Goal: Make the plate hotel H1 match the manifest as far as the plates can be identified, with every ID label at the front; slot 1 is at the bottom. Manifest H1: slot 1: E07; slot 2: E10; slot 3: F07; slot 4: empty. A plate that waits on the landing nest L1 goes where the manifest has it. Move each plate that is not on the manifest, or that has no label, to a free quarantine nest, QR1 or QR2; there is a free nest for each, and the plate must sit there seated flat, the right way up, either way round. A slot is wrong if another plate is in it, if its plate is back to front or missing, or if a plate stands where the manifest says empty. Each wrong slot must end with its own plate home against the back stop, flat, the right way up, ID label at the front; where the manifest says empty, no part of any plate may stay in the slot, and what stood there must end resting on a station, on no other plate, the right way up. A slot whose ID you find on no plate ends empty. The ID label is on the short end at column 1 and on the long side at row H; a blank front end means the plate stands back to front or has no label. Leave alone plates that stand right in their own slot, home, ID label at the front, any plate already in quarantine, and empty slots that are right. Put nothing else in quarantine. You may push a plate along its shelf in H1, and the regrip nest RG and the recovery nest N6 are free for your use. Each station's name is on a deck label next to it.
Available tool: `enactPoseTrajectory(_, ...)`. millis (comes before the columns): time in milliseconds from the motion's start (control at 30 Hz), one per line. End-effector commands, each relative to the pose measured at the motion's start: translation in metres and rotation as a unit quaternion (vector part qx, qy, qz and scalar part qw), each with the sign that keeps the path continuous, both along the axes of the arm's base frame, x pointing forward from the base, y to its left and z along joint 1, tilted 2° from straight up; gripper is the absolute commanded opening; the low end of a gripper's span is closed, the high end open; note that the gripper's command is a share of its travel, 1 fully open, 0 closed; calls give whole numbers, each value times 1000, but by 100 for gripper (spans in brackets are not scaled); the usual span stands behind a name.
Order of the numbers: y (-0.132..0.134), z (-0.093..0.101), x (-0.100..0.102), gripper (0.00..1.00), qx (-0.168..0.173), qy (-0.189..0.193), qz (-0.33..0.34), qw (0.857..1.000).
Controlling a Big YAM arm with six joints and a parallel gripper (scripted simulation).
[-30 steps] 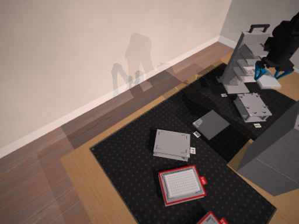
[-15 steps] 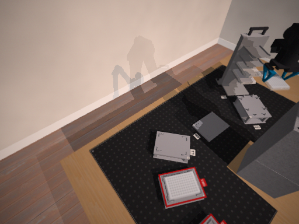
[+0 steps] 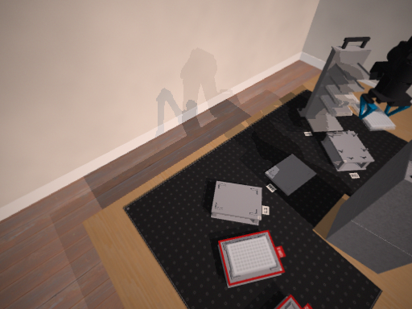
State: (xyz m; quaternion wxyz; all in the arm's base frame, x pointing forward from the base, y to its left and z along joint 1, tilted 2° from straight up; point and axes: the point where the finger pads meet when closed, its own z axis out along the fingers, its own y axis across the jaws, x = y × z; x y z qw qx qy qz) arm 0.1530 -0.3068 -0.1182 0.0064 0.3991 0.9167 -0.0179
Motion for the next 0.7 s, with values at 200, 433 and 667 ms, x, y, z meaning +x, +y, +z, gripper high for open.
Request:
enactPoseTrajectory(200, -17, -21, 8, 86, -15, -10, 5, 1000)
enactPoseTrajectory(433, -18, -35, 6, 86, -14, -9, 3, 1000)
enactPoseTrajectory(667, -18, -54, 4, 86, -13, -8, 2, 1000)
